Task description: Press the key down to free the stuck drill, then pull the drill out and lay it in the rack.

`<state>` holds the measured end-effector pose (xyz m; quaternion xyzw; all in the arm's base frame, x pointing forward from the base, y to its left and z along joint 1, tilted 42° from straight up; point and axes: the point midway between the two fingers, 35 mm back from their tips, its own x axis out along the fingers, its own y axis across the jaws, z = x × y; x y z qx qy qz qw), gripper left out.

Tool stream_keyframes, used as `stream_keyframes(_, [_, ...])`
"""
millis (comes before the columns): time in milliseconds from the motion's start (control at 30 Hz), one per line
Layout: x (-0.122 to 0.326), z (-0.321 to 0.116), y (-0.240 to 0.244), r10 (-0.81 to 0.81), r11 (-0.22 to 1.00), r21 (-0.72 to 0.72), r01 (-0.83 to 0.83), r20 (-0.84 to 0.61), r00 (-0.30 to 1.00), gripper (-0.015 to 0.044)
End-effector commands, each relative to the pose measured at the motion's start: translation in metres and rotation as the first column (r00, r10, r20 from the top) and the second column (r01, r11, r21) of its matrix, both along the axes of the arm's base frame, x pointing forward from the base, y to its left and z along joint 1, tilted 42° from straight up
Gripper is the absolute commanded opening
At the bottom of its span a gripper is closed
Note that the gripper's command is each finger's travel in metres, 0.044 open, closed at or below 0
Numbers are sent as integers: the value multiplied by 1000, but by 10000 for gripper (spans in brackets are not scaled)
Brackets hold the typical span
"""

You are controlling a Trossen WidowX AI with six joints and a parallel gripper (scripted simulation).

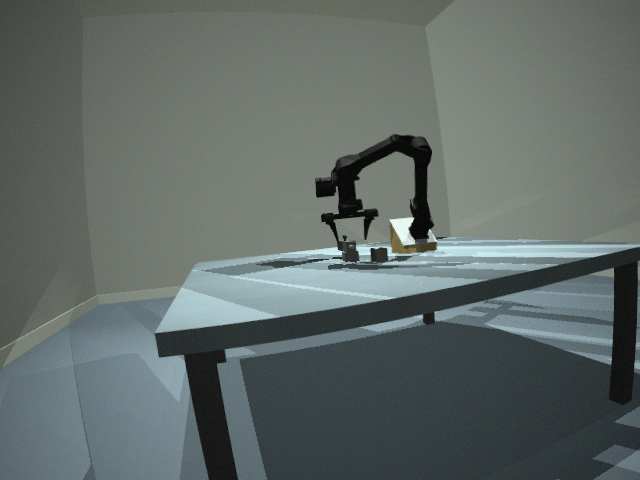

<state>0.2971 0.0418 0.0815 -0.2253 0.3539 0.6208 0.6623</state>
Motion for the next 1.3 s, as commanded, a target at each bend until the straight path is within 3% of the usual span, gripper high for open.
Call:
stream_keyframes(0, [-2,3,7,65,998,6,-66,76,995,440])
stream_keyframes(1267, [-3,-32,25,65,998,6,-66,77,995,440])
